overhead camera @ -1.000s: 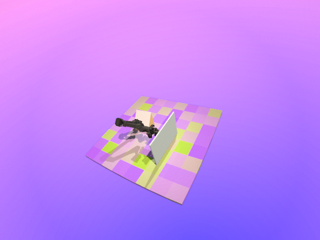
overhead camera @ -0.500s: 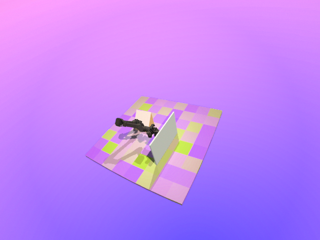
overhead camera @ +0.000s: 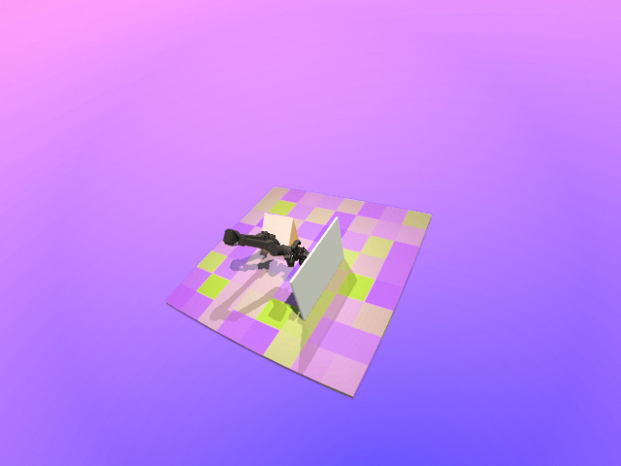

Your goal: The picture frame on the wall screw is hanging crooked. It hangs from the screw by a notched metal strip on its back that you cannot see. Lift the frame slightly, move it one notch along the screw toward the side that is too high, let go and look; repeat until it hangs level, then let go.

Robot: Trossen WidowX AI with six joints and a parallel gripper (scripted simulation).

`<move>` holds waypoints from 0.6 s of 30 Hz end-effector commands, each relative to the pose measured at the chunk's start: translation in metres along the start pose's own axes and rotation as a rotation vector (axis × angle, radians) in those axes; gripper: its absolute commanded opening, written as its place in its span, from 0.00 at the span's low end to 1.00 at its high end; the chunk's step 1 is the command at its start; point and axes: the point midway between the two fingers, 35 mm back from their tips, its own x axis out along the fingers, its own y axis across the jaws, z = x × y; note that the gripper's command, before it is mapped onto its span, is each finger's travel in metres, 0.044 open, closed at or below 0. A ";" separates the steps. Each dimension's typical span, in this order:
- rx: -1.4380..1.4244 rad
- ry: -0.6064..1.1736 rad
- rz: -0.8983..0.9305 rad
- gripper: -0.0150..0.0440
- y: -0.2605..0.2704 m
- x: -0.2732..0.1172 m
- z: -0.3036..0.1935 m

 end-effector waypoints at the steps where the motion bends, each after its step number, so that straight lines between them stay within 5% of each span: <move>1: -0.029 -0.003 -0.001 0.25 0.000 0.000 0.000; 18: -0.112 -0.003 -0.001 0.25 0.000 0.000 0.000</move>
